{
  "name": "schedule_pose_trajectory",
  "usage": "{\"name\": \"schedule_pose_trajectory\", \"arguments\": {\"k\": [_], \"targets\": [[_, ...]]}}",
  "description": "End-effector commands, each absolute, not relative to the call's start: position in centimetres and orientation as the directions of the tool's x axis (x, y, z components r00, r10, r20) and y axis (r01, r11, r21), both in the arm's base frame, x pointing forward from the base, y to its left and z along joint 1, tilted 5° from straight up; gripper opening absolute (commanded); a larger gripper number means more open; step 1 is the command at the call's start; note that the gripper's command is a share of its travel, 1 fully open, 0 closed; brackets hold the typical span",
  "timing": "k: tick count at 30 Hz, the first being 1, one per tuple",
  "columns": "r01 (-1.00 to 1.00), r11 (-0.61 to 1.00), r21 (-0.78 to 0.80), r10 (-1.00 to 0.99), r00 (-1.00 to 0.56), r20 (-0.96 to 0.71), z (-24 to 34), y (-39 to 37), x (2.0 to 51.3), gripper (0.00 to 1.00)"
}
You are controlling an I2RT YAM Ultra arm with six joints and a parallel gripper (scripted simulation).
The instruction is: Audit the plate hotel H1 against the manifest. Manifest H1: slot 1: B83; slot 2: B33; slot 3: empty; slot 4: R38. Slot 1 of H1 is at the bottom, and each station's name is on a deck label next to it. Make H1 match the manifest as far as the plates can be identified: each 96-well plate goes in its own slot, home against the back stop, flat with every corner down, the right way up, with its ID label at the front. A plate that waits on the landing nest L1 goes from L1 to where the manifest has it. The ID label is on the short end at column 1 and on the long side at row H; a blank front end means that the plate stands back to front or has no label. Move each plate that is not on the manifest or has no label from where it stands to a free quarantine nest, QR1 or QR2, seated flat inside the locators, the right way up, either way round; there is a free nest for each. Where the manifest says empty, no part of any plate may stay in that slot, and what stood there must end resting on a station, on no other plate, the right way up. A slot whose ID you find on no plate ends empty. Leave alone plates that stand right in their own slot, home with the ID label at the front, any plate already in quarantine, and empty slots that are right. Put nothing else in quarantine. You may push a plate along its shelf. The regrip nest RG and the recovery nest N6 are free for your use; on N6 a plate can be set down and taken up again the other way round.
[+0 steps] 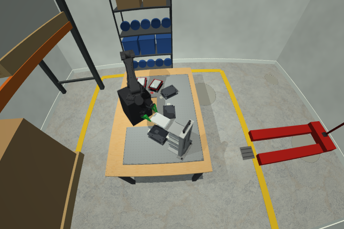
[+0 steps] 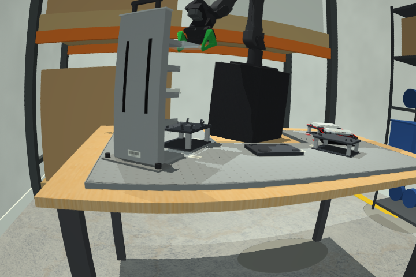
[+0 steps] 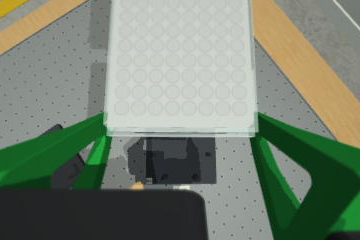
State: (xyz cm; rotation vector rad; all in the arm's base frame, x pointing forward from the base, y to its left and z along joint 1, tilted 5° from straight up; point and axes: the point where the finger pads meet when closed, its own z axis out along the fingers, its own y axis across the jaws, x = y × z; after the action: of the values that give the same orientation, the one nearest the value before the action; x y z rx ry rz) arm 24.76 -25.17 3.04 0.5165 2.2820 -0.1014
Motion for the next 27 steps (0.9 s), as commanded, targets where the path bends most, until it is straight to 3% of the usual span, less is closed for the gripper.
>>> {"name": "schedule_pose_trajectory", "arguments": {"k": [1, 14, 27], "targets": [[0.389, 0.918, 0.079, 0.317, -0.599, -0.736, 3.8, -25.1, 24.4, 0.86], [0.387, 0.921, 0.050, 0.286, -0.583, -0.760, 5.1, -25.8, 23.7, 0.86], [0.389, 0.917, 0.091, 0.329, -0.605, -0.726, 2.6, -23.9, 21.9, 0.86]]}}
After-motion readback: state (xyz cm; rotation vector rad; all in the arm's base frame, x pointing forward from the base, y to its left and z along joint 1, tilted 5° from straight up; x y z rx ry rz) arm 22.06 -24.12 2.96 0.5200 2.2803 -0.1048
